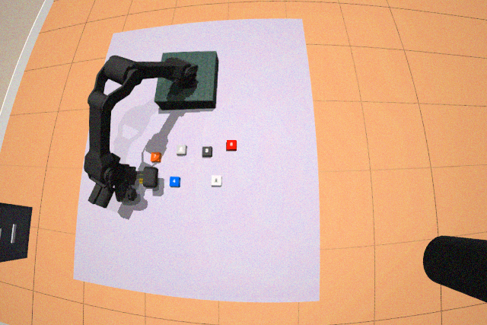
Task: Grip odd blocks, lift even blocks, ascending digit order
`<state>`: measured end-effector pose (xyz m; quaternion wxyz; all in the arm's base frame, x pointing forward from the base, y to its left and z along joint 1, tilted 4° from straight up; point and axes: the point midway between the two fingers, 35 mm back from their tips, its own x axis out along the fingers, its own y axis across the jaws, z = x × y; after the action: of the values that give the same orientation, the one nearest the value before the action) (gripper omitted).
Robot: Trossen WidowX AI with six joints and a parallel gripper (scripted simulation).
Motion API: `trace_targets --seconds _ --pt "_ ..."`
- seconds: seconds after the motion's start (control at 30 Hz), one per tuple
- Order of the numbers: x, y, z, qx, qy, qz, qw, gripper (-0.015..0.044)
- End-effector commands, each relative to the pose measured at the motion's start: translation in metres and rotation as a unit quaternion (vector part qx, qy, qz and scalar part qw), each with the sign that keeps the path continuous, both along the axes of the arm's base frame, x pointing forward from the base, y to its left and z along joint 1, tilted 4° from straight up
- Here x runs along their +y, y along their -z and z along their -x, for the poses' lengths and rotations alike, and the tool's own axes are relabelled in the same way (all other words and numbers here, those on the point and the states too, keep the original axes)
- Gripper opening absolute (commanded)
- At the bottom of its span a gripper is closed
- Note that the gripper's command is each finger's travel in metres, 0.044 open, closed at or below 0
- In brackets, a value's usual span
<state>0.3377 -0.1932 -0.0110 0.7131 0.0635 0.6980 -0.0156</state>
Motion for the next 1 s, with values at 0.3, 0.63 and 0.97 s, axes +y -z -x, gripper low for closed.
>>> trace_targets --seconds 0.3,0.63,0.97 --pt "-0.007 -0.097 0.001 -0.005 0.001 0.005 1.0 0.019" --pt "-0.007 -0.097 0.001 -0.005 0.001 0.005 1.0 0.012" --pt "0.082 -0.109 0.004 -0.005 0.001 0.003 1.0 0.012"
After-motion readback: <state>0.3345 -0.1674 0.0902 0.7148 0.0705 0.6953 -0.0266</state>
